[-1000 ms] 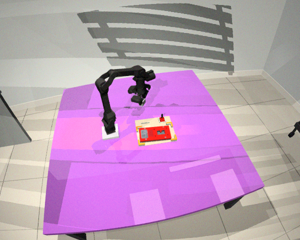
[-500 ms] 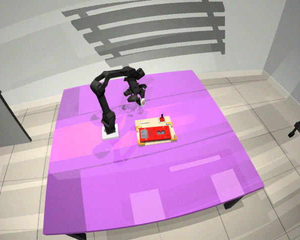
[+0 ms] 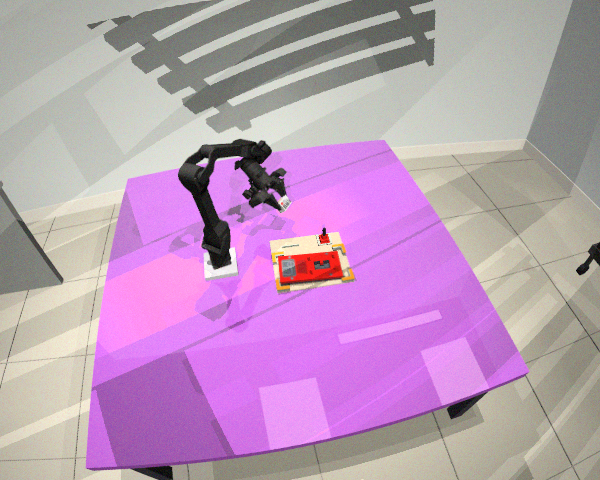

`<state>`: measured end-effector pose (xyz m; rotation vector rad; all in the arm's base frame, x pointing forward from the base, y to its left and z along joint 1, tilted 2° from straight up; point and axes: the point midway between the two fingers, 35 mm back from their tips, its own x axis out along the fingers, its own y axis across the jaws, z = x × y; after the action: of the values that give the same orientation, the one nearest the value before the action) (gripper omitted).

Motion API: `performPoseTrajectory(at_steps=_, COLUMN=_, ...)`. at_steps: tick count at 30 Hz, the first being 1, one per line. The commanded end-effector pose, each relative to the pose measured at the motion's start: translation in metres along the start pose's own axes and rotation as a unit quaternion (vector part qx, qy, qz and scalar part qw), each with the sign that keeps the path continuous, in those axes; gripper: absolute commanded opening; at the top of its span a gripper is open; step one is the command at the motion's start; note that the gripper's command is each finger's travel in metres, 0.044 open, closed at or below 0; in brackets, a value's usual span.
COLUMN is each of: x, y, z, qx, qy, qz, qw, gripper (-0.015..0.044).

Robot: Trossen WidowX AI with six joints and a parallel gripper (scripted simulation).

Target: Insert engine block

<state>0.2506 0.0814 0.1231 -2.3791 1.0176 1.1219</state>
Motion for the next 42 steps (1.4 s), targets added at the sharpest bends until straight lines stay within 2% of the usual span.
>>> performPoseTrajectory(at_steps=1, x=-0.001, y=0.0, z=-0.001, qx=0.005, qy=0.01, qz=-0.004, qw=1.0, gripper=0.0)
performPoseTrajectory(at_steps=9, x=0.008, y=0.0, z=0.012, qx=0.005, qy=0.075, qz=-0.004, qw=0.997, gripper=0.0)
performPoseTrajectory(at_steps=42, x=0.059, y=0.0, z=0.057, qx=0.005, qy=0.077, qz=-0.004, qw=0.997, gripper=0.0)
